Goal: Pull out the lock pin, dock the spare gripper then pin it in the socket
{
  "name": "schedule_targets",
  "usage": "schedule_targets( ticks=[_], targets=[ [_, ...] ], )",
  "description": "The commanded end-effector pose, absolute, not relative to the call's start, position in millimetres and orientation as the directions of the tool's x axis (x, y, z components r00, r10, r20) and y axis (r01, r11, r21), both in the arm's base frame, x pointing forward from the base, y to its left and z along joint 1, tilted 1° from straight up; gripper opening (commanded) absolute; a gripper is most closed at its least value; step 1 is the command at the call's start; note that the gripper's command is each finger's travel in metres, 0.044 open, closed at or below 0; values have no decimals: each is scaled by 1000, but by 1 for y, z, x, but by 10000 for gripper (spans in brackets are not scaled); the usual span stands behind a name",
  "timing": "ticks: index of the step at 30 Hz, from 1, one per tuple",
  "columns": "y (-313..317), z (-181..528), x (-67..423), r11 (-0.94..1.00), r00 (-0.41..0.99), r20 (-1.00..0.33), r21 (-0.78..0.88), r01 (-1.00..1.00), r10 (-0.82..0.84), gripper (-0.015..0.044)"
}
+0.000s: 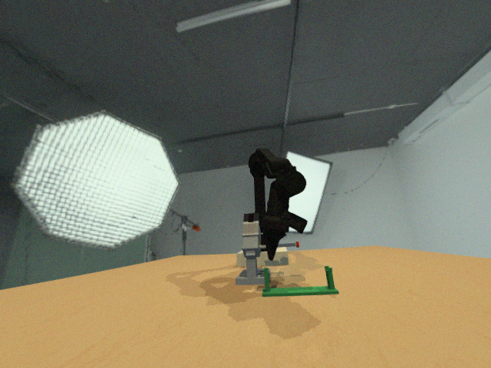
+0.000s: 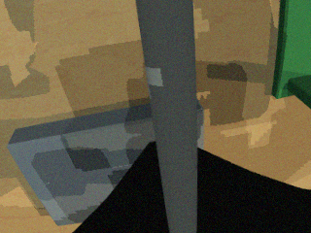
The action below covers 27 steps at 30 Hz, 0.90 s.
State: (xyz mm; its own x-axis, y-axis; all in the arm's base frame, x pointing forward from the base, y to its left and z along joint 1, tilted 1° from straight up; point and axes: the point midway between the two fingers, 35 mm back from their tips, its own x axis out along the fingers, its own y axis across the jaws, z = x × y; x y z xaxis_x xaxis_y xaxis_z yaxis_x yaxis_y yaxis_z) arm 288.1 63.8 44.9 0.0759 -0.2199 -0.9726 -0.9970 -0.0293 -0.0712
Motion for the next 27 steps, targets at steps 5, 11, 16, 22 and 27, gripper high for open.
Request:
schedule_targets(
  ticks=[5,11,16,22,27],
  targets=[
    [61,45,288,-33,76,-971,-71,-997,-225,0],
    [62,45,288,-28,75,-973,-70,-997,-220,105],
    [62,45,288,-28,75,-973,-70,-997,-220,200],
    [64,48,288,-28,75,-973,-70,-997,-220,200],
    [72,57,285,-29,67,-973,-62,-998,-222,200]
  ],
)
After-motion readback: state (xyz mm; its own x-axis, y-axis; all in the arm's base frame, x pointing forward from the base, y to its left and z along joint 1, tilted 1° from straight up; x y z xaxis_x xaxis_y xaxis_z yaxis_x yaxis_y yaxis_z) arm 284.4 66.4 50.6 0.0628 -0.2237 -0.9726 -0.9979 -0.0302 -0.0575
